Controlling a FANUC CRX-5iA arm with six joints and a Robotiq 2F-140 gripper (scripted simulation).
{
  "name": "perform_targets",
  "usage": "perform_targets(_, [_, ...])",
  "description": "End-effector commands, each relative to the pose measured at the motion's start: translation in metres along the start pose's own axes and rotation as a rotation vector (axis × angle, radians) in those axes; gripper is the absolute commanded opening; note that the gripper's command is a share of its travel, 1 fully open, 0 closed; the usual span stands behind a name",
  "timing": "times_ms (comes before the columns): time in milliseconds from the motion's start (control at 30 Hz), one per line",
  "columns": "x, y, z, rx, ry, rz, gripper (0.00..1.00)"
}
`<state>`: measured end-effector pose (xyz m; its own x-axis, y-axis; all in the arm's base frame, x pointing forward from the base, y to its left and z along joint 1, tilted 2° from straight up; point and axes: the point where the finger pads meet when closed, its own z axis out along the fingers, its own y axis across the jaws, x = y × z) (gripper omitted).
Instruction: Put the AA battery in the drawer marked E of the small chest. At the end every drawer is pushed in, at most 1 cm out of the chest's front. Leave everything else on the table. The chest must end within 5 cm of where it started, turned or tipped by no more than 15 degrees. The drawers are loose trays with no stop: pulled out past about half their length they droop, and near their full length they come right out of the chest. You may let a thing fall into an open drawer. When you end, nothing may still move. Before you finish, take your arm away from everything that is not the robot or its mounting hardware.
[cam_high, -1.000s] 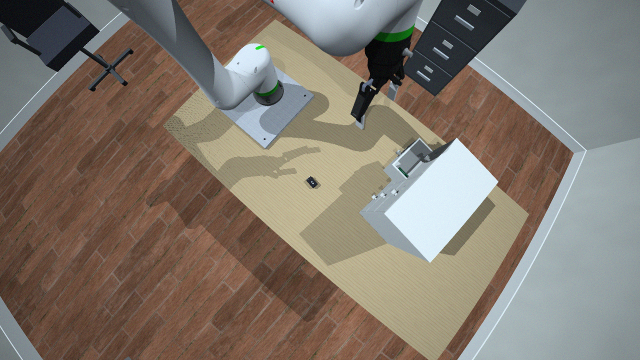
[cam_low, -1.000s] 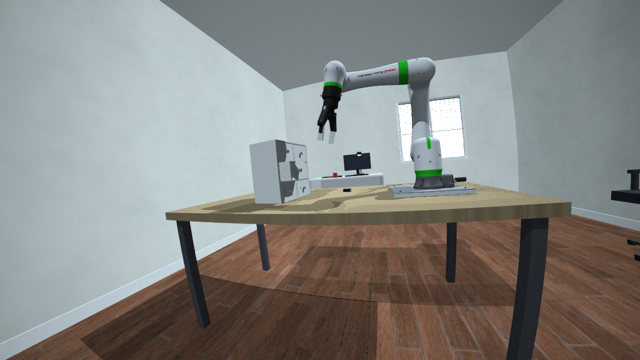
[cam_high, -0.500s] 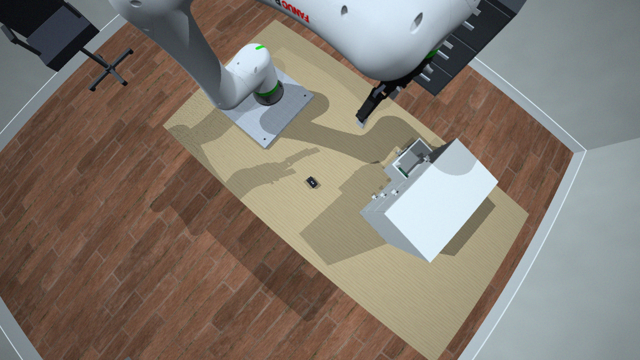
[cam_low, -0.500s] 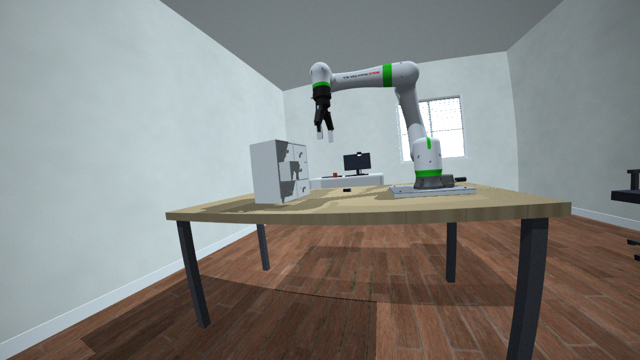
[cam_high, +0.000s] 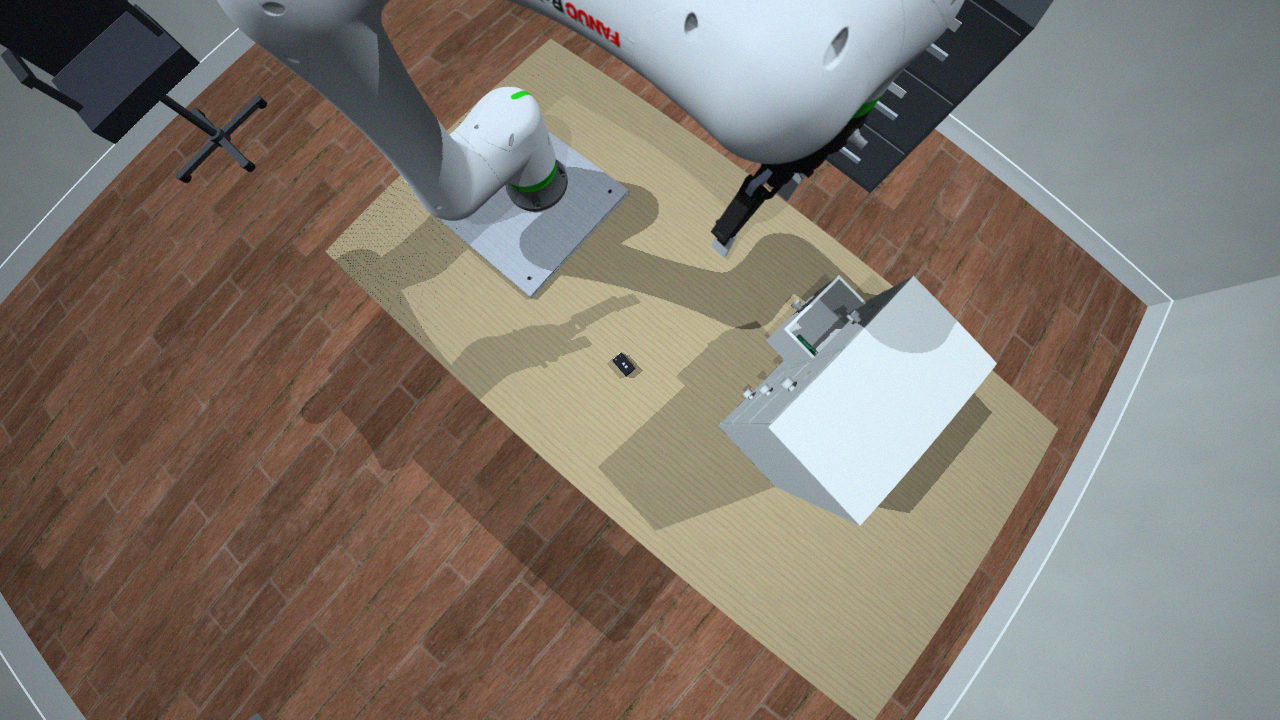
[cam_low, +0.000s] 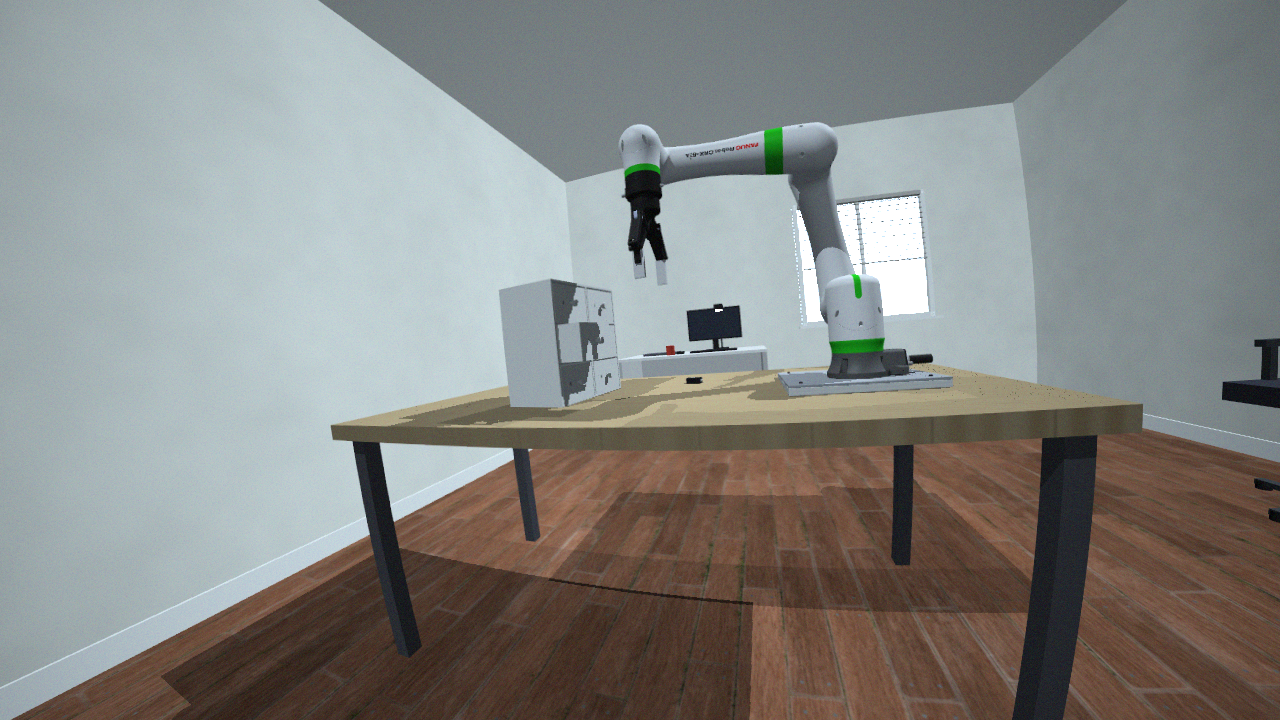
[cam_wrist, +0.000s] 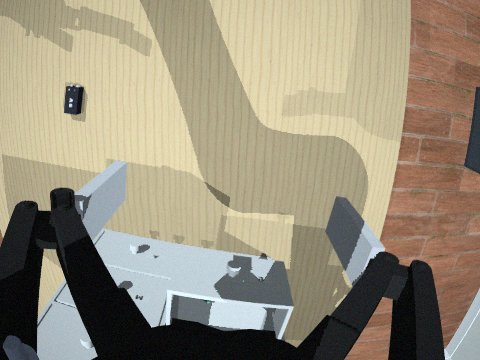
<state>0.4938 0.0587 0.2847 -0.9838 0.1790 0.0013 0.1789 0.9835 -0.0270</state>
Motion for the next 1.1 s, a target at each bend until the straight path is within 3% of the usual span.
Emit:
perform_targets(0, [0.0, 0.0, 0.0, 0.0, 0.0, 0.0, 1.0])
perform_targets(333, [0.007, 0.002, 0.001, 0.0, 0.0, 0.0, 1.0])
perform_targets(700, [0.062, 0.017, 0.01, 0.0, 0.0, 0.0, 1.0])
perform_targets(1067, [0.092, 0.026, 0.014, 0.0, 0.0, 0.0, 1.0])
